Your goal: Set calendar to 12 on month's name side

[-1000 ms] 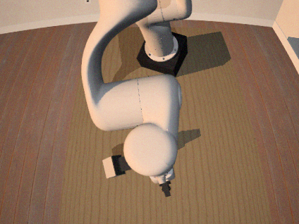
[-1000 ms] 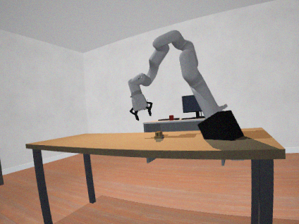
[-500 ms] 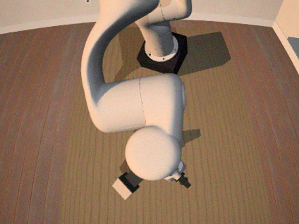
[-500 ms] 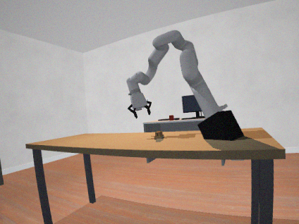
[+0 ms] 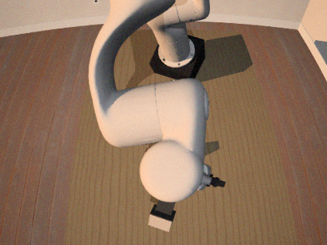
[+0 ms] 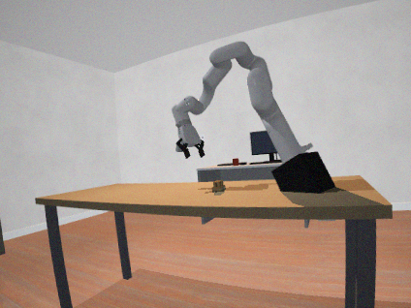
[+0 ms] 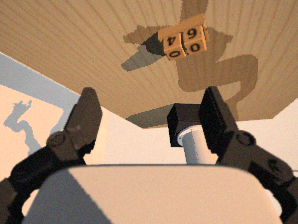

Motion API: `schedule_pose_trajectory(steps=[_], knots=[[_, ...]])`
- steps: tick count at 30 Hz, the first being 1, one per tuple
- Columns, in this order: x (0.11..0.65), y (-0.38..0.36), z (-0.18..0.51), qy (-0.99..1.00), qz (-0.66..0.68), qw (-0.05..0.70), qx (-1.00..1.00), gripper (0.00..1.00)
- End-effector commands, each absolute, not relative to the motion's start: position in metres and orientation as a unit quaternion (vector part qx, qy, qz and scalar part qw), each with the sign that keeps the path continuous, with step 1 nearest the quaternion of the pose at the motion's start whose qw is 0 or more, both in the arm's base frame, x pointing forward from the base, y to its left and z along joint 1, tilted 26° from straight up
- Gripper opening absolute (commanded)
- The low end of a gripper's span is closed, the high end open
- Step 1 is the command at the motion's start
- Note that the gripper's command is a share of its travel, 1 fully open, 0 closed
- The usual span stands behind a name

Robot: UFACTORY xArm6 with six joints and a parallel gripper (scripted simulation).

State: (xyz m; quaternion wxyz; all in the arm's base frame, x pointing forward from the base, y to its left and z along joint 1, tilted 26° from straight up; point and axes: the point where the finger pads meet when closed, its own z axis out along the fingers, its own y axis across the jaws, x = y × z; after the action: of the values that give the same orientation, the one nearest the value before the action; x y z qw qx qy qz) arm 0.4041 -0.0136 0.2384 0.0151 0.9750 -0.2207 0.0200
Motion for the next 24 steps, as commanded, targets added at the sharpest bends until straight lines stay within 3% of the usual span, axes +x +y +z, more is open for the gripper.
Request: schedule_pose_trajectory(steps=[1,9,24], knots=[[0.404,-0.010,0.242,-0.166,0.014,0.009,0.986,1.00],[0.400,-0.001,0.249,-0.012,0.001,0.001,1.000,1.00],[0.375,-0.031,0.206,0.084,-0.012,-0.112,0.990,1.00]])
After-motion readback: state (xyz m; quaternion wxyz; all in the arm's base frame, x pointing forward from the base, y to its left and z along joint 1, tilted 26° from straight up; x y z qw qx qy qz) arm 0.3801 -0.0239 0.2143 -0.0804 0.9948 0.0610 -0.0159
